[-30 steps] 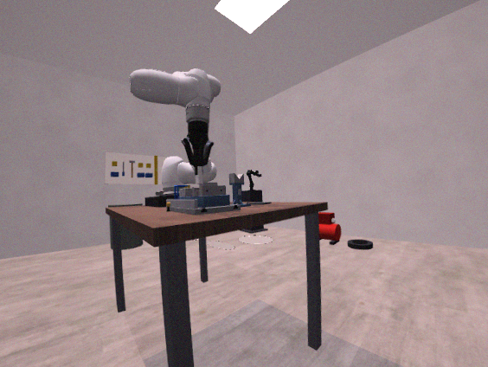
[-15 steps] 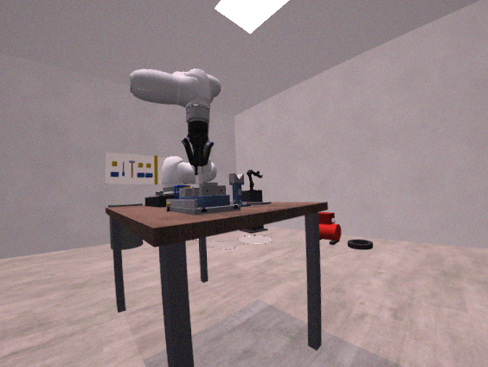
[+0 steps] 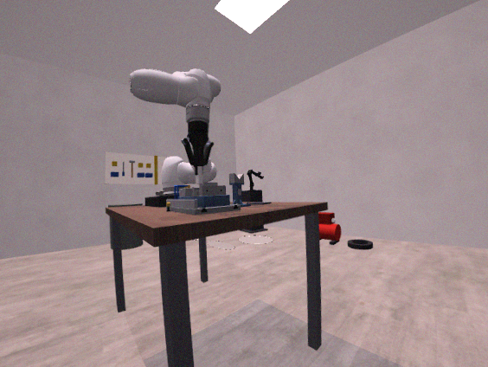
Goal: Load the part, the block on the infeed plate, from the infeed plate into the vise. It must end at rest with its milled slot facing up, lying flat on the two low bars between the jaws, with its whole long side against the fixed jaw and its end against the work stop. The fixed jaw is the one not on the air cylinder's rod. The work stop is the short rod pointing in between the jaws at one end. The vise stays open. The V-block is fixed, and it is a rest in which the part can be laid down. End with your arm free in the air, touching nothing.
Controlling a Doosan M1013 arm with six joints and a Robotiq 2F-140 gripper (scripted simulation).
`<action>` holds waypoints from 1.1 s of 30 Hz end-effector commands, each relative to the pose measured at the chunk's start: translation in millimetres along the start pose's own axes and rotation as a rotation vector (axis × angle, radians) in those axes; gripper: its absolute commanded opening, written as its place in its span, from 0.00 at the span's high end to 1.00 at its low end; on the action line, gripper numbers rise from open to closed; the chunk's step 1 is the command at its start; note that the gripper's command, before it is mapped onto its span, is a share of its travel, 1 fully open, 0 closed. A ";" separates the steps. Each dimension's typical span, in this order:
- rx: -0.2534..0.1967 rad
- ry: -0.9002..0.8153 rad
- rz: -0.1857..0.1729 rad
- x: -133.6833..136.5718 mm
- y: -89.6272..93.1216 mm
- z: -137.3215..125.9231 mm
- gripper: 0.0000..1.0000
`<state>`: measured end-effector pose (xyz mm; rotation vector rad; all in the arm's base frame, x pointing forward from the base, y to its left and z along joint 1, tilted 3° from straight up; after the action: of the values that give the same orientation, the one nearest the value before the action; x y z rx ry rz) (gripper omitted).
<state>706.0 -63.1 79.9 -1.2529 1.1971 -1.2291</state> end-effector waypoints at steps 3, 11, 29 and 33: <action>0.002 0.001 -0.002 -2.7 0.9 -1.4 1.00; 0.002 0.001 -0.002 -0.1 0.9 -1.1 1.00; 0.002 0.001 -0.002 25.5 0.9 1.6 1.00; 0.002 0.001 -0.002 27.1 0.9 1.7 1.00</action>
<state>705.0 -83.3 80.6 -1.2494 1.2013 -1.2339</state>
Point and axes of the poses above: the point where the finger pads meet when closed, its own y axis out along the fingers, its own x axis across the jaws, z = x × y, the point moved 2 cm from there along -y, back along the fingers, and after that the axes turned 6 degrees about y, right-handed, at the moved point
